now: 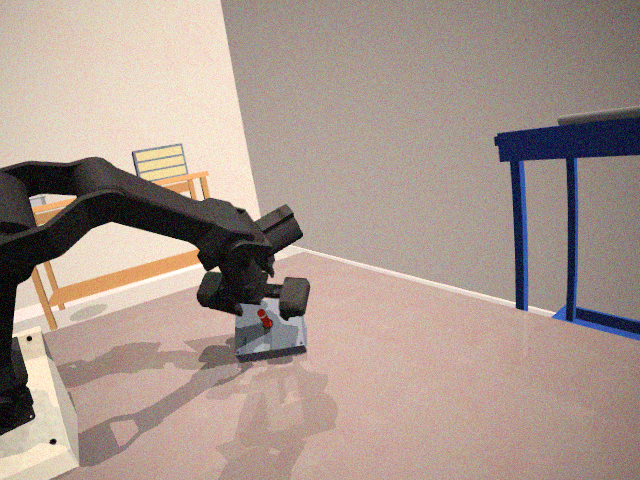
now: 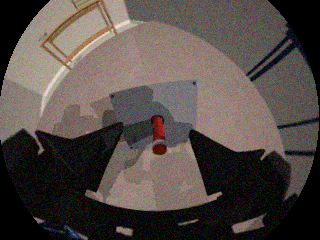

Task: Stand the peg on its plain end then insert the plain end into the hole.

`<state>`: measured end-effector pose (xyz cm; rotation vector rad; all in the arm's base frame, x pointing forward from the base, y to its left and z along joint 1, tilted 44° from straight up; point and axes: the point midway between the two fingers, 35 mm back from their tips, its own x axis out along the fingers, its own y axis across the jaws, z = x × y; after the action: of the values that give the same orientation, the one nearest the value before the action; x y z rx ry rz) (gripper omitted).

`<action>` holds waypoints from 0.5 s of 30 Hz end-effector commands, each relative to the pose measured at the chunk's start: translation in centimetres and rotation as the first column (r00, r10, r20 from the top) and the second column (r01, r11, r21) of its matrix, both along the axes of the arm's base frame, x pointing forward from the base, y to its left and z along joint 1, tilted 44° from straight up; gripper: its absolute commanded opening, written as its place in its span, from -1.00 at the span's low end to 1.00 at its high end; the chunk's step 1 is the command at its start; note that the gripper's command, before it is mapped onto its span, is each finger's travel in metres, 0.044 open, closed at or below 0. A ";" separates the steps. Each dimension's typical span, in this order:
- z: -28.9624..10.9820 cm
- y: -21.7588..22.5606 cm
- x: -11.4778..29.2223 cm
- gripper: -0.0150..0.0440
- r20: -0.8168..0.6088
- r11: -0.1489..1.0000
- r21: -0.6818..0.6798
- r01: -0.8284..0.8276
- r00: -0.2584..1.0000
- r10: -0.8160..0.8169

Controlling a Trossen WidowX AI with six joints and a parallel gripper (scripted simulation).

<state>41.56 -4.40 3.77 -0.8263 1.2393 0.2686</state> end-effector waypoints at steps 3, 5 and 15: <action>1.2 0.3 -0.3 1.00 0.003 1.000 0.001 0.003 1.000 -0.003; 1.6 0.4 -0.4 1.00 0.003 1.000 0.002 0.003 1.000 -0.003; 3.6 1.0 -1.0 1.00 0.002 1.000 0.003 0.000 1.000 0.000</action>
<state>40.74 -3.55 6.64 -0.8250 1.2371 0.2763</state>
